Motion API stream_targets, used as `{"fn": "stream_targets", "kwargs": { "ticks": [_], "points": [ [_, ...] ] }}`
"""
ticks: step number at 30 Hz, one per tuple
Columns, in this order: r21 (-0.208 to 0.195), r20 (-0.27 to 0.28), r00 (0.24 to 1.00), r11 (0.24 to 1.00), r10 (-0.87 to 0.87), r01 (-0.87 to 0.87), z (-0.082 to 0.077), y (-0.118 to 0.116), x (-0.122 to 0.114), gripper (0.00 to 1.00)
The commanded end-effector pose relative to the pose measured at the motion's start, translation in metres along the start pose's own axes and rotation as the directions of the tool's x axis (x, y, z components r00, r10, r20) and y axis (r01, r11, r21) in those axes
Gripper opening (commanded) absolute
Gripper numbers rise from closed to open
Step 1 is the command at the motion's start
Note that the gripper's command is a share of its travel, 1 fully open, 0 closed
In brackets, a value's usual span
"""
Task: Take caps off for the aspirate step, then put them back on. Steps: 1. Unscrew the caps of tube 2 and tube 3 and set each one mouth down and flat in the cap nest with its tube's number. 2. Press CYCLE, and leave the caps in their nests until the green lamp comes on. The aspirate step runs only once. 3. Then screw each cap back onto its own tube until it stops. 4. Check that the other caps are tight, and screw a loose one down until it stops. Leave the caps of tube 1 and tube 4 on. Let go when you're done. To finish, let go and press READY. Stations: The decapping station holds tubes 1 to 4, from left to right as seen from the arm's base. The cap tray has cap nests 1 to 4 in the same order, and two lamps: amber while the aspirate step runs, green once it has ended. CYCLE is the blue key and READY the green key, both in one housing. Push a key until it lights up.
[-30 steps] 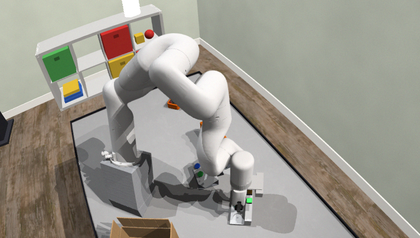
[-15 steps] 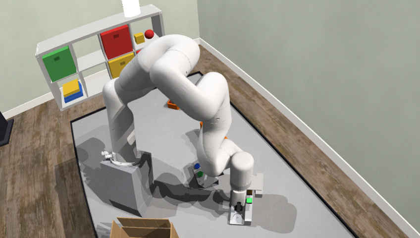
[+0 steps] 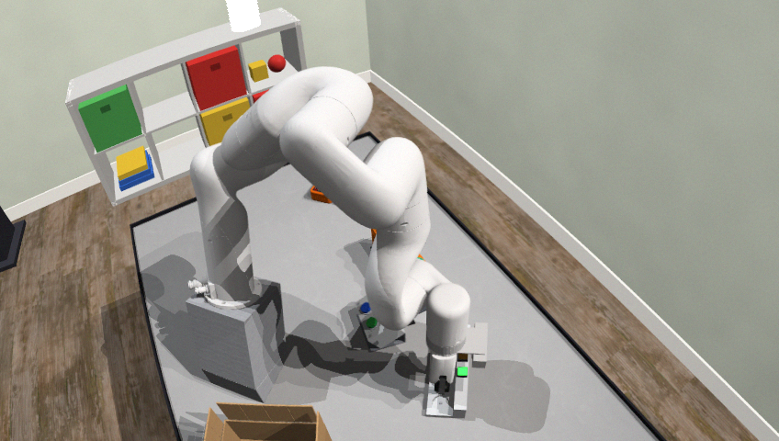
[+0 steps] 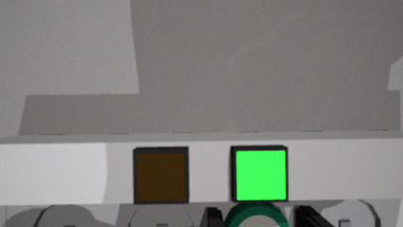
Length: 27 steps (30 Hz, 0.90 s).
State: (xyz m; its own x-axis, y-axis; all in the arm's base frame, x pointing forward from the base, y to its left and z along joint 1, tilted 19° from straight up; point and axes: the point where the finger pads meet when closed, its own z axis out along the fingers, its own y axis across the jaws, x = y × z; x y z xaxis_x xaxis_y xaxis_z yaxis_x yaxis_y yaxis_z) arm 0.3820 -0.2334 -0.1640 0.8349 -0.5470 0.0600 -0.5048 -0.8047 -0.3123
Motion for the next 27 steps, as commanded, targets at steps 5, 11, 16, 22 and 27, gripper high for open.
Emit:
{"fn": "stream_targets", "kwargs": {
  "ticks": [5,11,16,22,27],
  "points": [
    [-0.002,-0.004,1.000,1.000,0.000,0.000,-0.001,0.001,0.002,0.00],
    [-0.002,-0.004,1.000,1.000,0.000,0.000,-0.001,0.001,0.002,0.00],
    [-0.002,-0.004,1.000,1.000,0.000,0.000,-0.006,0.001,0.002,0.00],
    [-0.002,-0.004,1.000,1.000,0.000,0.000,-0.036,0.001,0.002,0.00],
    [-0.002,-0.004,1.000,1.000,0.000,0.000,-0.061,0.001,0.002,0.00]
  ]
}}
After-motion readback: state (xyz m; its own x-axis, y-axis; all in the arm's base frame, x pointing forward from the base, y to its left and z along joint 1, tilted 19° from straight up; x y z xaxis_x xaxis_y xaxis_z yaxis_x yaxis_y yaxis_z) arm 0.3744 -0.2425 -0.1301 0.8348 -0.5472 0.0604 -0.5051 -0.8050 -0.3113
